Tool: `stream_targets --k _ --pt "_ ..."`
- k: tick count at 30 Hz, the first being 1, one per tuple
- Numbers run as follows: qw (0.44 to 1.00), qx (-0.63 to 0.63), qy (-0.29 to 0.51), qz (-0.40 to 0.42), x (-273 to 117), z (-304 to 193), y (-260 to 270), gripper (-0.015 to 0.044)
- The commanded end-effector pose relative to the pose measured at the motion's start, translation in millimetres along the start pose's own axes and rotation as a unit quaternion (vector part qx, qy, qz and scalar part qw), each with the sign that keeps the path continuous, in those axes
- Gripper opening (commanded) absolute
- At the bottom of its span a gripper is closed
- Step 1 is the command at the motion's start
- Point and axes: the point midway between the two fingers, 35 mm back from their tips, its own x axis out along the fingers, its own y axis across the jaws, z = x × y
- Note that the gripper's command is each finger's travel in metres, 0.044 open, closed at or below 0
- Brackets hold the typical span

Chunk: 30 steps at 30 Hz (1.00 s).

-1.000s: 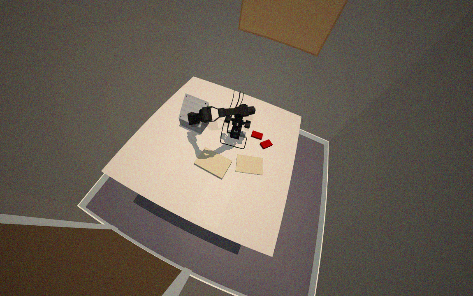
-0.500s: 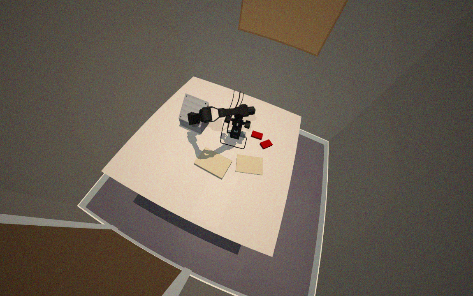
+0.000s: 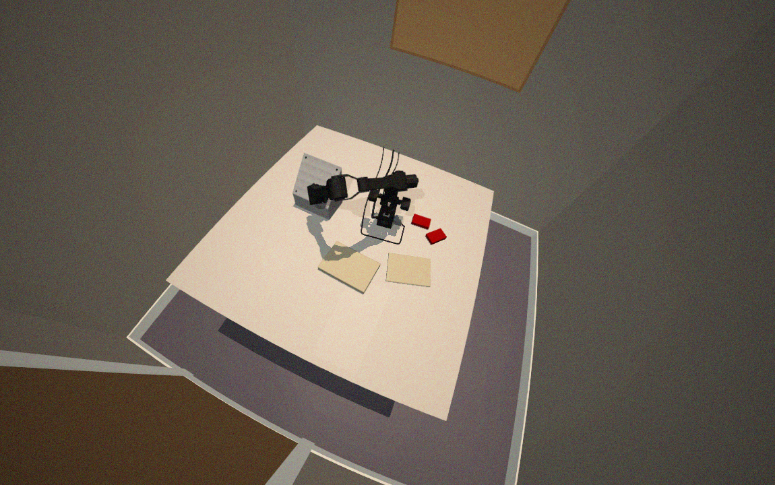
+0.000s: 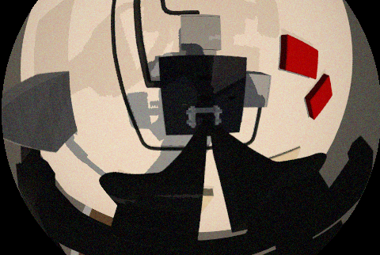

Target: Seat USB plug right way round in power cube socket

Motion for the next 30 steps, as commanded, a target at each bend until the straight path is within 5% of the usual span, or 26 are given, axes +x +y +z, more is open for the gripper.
stream_targets --k 1,28,30 --pt "1.000 0.000 0.002 0.001 2.8 -1.7 -0.6 0.0000" --pt "1.000 0.000 0.002 0.001 2.8 -1.7 -0.6 0.0000" --pt "1.000 0.000 0.000 -0.001 0.1 0.3 -0.2 0.0053"
